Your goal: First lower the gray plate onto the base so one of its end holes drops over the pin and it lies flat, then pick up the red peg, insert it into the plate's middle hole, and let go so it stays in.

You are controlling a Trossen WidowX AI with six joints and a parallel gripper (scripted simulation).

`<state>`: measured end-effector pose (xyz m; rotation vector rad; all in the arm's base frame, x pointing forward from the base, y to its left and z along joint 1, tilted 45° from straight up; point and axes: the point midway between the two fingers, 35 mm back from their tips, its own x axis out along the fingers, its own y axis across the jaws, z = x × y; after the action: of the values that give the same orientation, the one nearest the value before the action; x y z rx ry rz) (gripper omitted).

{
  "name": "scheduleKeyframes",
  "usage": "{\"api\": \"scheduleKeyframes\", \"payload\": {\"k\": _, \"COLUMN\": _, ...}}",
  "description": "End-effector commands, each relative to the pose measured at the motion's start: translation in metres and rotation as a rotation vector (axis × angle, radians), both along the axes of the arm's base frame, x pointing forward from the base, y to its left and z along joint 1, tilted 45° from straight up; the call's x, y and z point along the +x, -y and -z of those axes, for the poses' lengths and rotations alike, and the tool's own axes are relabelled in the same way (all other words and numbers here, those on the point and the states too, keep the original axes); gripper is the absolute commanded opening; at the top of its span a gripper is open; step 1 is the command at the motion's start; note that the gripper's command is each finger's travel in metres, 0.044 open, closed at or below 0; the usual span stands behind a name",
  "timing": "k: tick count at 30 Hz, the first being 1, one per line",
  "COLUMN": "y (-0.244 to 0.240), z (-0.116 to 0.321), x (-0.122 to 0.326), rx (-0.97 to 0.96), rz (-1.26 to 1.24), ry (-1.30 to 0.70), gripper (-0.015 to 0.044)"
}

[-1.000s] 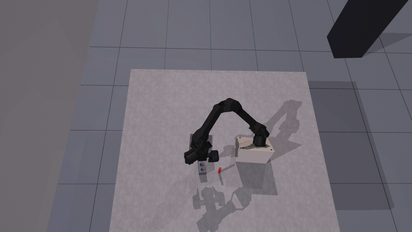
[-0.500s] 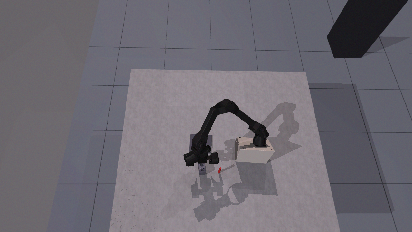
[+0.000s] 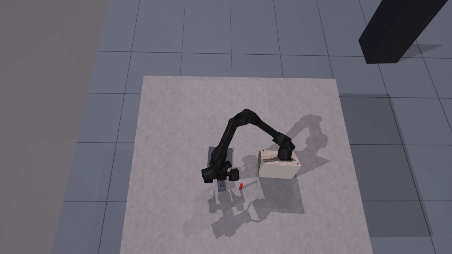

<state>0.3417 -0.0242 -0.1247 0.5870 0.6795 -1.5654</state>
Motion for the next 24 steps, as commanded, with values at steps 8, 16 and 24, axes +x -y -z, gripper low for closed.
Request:
{"api": "scheduleKeyframes", "payload": {"k": 8, "y": 0.014, "z": 0.014, "x": -0.004, "rx": -0.005, "rz": -0.003, "ry": -0.007, "gripper": 0.044}}
{"api": "scheduleKeyframes", "payload": {"k": 16, "y": 0.023, "z": 0.023, "x": -0.006, "rx": -0.006, "rz": -0.003, "ry": -0.008, "gripper": 0.044}}
{"api": "scheduleKeyframes", "payload": {"k": 24, "y": 0.028, "z": 0.027, "x": -0.007, "rx": -0.007, "rz": -0.003, "ry": -0.008, "gripper": 0.0387}}
